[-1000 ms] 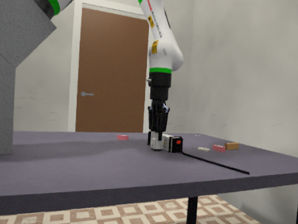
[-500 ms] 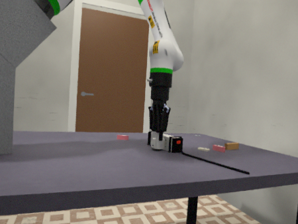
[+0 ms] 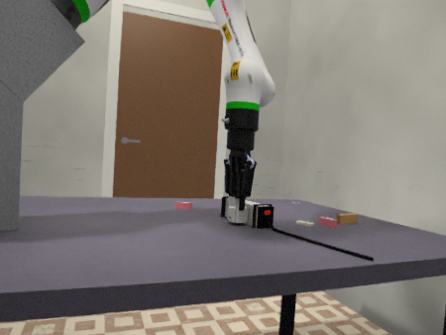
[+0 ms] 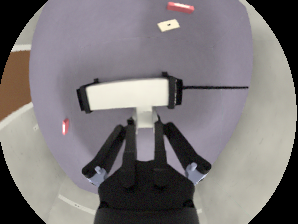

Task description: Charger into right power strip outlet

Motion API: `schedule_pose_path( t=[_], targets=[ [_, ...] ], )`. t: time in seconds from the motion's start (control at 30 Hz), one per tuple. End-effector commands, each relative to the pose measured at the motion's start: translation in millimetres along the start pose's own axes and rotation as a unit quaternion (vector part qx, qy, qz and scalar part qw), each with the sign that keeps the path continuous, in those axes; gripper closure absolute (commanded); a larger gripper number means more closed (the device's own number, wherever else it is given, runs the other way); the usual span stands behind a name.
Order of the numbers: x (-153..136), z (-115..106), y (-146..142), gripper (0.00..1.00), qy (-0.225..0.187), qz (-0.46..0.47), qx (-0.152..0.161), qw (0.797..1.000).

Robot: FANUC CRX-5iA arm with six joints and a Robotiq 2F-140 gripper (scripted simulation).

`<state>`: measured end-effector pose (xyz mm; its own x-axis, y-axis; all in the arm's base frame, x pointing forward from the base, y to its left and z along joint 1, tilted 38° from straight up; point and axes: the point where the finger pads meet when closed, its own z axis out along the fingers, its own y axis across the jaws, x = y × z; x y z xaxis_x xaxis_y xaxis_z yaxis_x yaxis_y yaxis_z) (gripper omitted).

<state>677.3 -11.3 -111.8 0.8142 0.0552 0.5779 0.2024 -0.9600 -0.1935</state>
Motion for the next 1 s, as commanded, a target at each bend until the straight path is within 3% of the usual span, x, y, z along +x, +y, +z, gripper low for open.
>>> schedule_pose_path(
  t=[0.0,0.97],
  targets=[
    [2.4,-0.7,0.5,0.9,0.001,0.0,-0.001,1.0],
    [5.8,-0.7,0.5,0.9,0.001,0.0,-0.001,1.0]
  ],
)
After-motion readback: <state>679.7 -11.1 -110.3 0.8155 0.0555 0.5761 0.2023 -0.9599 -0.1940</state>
